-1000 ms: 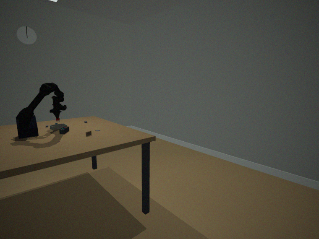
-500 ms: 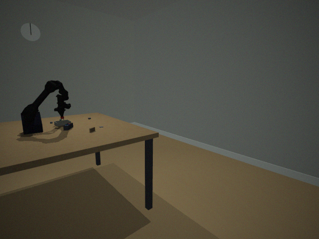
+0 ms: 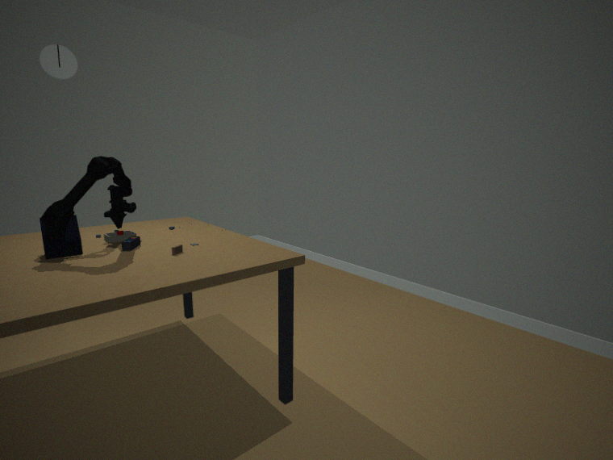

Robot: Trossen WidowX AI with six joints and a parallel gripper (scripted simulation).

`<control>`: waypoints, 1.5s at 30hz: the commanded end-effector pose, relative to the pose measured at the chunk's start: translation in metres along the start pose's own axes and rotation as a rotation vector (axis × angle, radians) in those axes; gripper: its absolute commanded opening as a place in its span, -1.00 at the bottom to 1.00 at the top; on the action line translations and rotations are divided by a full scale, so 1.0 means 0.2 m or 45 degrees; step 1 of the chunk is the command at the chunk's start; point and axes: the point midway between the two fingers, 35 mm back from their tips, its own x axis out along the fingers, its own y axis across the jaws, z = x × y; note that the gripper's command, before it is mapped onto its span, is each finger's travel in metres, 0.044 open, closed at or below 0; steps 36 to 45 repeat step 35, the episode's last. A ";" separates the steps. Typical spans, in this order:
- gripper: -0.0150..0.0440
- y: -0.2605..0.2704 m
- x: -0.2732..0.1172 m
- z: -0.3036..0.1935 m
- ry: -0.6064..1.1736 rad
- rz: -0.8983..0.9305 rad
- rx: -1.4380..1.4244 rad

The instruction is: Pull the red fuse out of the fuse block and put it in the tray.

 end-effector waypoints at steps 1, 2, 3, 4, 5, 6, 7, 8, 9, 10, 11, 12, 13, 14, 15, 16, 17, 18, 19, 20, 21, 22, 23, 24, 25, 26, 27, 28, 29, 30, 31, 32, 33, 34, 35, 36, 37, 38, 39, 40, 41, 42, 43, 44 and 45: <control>0.04 0.00 0.00 0.00 0.000 0.001 0.001; 0.13 0.00 0.00 0.00 0.000 0.001 0.001; 0.22 0.00 0.00 0.00 0.000 0.001 0.001; 0.31 0.00 0.00 0.00 0.000 0.001 0.001; 0.40 0.00 0.00 0.00 0.000 0.001 0.001; 0.49 0.00 0.00 0.00 0.000 0.001 0.001; 0.58 0.00 0.00 0.00 0.000 0.001 0.001; 0.63 0.00 -0.02 0.00 0.000 0.001 0.000; 0.63 0.00 -0.06 0.00 -0.002 0.000 -0.003; 0.63 0.00 -0.13 0.00 -0.004 0.000 -0.007; 0.63 0.00 -0.17 0.00 -0.005 -0.001 -0.009; 0.63 0.00 -0.19 0.00 -0.006 -0.001 -0.010; 0.63 0.00 -0.19 0.00 -0.006 -0.001 -0.010; 0.63 0.00 -0.19 0.00 -0.006 -0.001 -0.010; 0.63 0.00 -0.19 0.00 -0.006 -0.001 -0.010; 0.63 0.00 -0.19 0.00 -0.006 -0.001 -0.010; 0.63 0.00 -0.19 0.00 -0.006 -0.001 -0.010; 0.63 0.00 -0.19 0.00 -0.006 -0.001 -0.010; 0.63 0.00 -0.19 0.00 -0.006 -0.001 -0.010; 0.63 0.00 -0.19 0.00 -0.006 -0.001 -0.010; 0.63 0.00 -0.19 0.00 -0.006 -0.001 -0.010; 0.63 0.00 -0.19 0.00 -0.006 -0.001 -0.010; 0.63 0.00 -0.18 0.00 -0.011 -0.003 -0.017; 0.63 0.00 -0.18 0.00 -0.011 -0.003 -0.017; 0.63 0.00 -0.18 0.00 -0.011 -0.003 -0.017; 0.63 0.00 -0.18 0.00 -0.011 -0.003 -0.017; 0.63 0.00 -0.18 0.00 -0.011 -0.003 -0.017; 0.63 0.00 -0.18 0.00 -0.011 -0.003 -0.017; 0.63 0.00 -0.18 0.00 -0.011 -0.003 -0.017; 0.63 0.00 -0.18 0.00 -0.011 -0.003 -0.017; 0.63 0.00 -0.18 0.00 -0.011 -0.003 -0.017; 0.63 0.00 -0.18 0.00 -0.011 -0.003 -0.017; 0.63 0.00 -0.18 0.00 -0.011 -0.003 -0.017; 0.63 0.00 -0.18 0.00 -0.011 -0.003 -0.017; 0.63 0.00 -0.18 0.00 -0.011 -0.003 -0.017; 0.63 0.00 -0.18 0.00 -0.011 -0.003 -0.017; 0.63 0.00 -0.18 0.00 -0.011 -0.003 -0.017; 0.63 0.00 -0.18 0.00 -0.011 -0.003 -0.017; 0.63 0.00 -0.18 0.00 -0.011 -0.003 -0.017; 0.63 0.00 -0.18 0.00 -0.011 -0.003 -0.017; 0.63 0.00 -0.18 0.00 -0.011 -0.003 -0.017; 0.63 0.00 -0.18 0.00 -0.011 -0.003 -0.017; 0.63 0.00 -0.18 0.00 -0.011 -0.003 -0.017; 0.63 0.00 -0.18 0.00 -0.011 -0.003 -0.017; 0.63 0.00 -0.18 0.00 -0.011 -0.003 -0.017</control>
